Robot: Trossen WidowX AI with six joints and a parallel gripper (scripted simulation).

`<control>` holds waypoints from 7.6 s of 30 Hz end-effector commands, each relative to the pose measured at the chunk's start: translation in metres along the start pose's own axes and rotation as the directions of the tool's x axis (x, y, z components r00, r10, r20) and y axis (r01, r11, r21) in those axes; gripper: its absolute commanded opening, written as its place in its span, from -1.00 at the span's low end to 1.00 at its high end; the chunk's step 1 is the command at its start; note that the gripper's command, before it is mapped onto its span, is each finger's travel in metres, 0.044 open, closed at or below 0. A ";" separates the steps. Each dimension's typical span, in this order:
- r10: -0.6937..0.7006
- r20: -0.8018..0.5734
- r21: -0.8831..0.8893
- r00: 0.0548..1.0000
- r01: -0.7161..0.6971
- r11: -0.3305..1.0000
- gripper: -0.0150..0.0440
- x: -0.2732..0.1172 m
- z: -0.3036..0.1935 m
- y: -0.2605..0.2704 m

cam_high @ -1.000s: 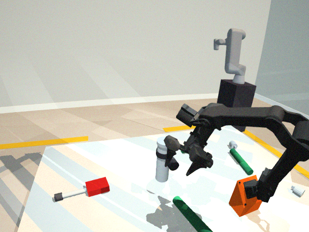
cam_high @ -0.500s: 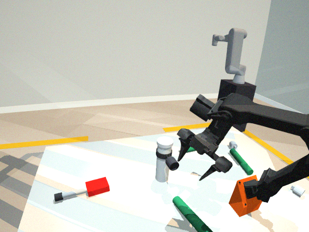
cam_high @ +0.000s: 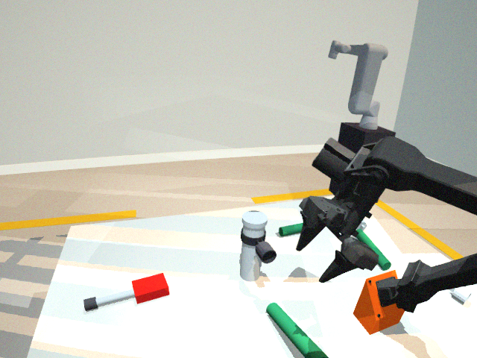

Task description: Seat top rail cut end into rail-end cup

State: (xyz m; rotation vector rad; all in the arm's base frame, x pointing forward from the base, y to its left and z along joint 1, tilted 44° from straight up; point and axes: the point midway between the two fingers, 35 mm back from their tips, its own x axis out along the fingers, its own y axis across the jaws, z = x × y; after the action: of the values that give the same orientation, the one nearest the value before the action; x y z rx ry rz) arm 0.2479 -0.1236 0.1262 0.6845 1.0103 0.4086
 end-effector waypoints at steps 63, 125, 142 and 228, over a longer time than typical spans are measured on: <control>0.001 -0.494 0.867 0.869 0.492 0.079 1.00 0.158 -0.064 0.022; -0.167 -0.474 0.867 0.864 0.492 0.083 -0.49 0.152 -0.059 0.007; -0.293 -0.462 0.863 0.837 0.500 0.068 -0.49 0.118 -0.046 -0.001; -0.284 -0.466 0.862 0.838 0.502 0.068 -0.49 0.113 -0.040 -0.026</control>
State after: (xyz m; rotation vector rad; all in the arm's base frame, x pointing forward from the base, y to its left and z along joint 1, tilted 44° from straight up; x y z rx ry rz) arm 0.2645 -0.0520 0.0221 1.5048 1.5964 -0.8727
